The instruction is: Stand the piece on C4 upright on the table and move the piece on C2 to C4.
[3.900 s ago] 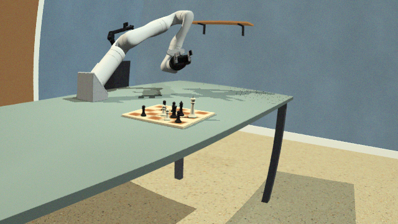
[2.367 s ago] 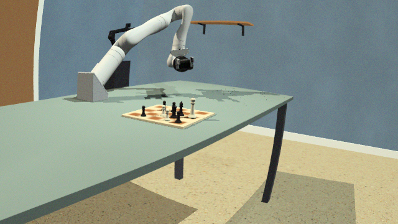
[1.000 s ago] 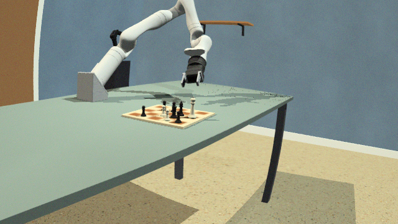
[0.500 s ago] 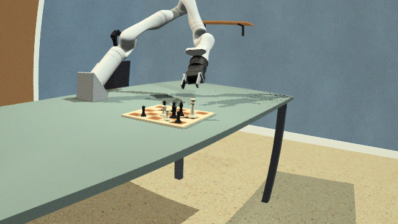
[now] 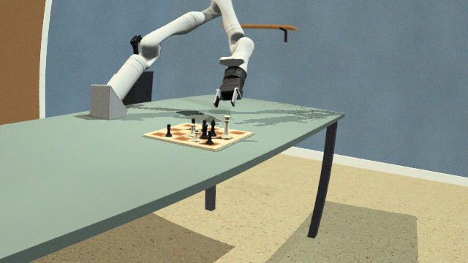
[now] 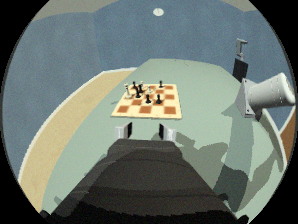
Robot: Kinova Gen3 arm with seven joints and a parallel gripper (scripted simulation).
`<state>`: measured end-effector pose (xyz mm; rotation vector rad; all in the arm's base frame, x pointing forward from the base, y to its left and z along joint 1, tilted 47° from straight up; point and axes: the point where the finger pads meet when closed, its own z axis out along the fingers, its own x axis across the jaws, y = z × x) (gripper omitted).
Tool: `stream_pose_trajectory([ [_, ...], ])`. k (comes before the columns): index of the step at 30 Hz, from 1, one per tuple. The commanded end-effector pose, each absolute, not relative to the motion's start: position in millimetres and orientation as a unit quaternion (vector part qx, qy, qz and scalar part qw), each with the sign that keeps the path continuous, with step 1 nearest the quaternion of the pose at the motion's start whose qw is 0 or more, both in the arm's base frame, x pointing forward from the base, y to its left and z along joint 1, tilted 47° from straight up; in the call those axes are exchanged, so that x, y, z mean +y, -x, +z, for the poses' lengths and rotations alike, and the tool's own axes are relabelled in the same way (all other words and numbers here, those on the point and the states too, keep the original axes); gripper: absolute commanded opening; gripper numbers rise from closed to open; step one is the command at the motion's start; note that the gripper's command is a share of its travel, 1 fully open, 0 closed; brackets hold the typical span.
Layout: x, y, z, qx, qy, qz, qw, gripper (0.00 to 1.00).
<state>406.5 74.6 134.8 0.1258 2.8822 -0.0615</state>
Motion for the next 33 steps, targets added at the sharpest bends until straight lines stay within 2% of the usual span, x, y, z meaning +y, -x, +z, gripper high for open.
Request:
stream_pose_trajectory([
  [1,72.4,-411.9,132.3,0.991,-0.049,-0.013,0.126,1.00],
  [33,71.9,-420.4,118.2,0.993,-0.052,0.016,0.101,1.00],
])
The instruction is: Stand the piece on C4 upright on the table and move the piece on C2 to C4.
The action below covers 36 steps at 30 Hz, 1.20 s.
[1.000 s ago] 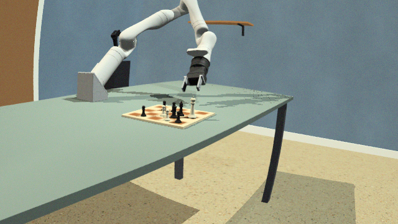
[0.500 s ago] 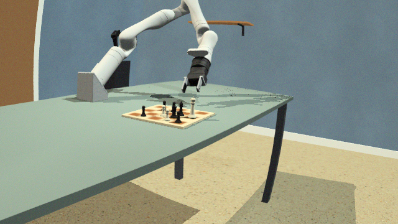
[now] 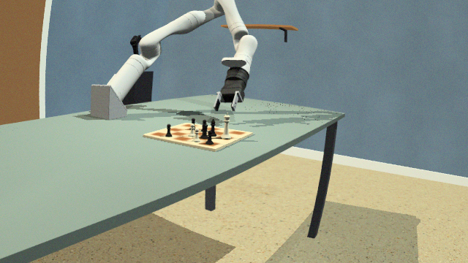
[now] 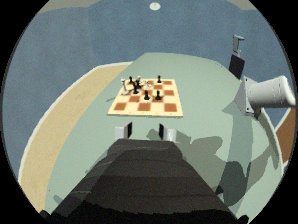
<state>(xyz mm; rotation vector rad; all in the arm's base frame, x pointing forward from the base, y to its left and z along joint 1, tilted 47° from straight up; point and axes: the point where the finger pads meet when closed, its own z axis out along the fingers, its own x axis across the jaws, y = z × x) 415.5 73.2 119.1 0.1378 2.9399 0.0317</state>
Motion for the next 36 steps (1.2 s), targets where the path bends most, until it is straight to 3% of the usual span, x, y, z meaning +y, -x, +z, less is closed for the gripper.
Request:
stream_pose_trajectory([
  [1,72.1,-422.6,116.0,0.994,-0.052,0.023,0.098,1.00],
  [36,69.8,-440.7,90.6,0.994,-0.059,0.081,0.054,1.00],
])
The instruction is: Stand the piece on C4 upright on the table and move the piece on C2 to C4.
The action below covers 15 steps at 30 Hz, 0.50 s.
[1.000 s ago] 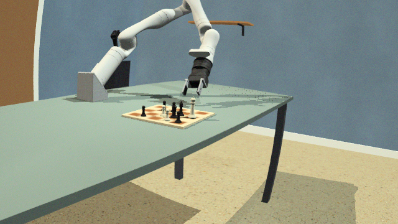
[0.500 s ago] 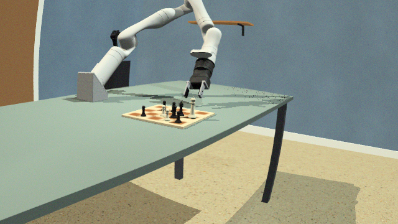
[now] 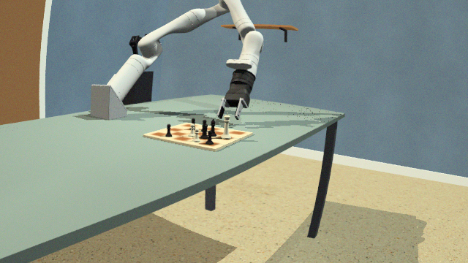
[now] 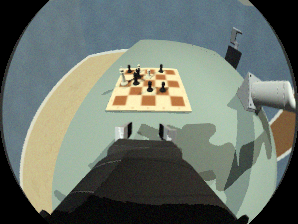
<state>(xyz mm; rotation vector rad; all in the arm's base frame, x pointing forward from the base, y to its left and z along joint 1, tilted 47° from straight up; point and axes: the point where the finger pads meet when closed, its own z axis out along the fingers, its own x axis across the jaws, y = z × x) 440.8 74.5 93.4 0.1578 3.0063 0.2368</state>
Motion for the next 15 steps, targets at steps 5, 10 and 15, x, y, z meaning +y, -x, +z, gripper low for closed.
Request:
stream_pose_trajectory([
  [5,69.5,-443.5,87.3,0.993,-0.060,0.091,0.048,1.00],
  [10,69.4,-445.1,85.5,0.992,-0.060,0.096,0.045,1.00],
  [15,69.4,-445.4,85.3,0.992,-0.060,0.097,0.045,1.00],
])
